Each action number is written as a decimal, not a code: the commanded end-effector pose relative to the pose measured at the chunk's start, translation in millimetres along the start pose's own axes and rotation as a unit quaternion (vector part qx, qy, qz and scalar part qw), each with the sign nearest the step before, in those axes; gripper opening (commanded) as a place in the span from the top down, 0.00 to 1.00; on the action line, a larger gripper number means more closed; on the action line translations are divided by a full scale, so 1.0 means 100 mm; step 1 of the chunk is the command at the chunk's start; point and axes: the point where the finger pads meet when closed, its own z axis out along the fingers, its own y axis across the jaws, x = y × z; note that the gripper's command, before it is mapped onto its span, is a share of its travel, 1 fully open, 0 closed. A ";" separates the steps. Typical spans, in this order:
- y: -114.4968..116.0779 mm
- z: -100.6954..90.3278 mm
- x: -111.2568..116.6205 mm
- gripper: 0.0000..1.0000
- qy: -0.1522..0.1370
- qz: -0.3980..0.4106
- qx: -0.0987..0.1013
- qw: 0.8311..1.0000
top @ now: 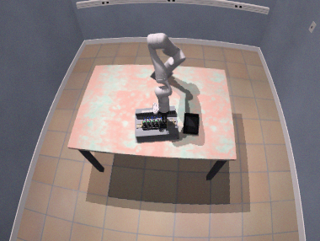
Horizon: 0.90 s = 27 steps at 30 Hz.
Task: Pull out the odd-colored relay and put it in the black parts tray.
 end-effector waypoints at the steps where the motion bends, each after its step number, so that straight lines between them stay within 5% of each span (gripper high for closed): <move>1: 0.00 0.00 0.00 1.00 0.000 0.000 0.004 1.000; 27: -0.01 -0.01 0.00 1.00 0.000 0.000 -0.011 1.000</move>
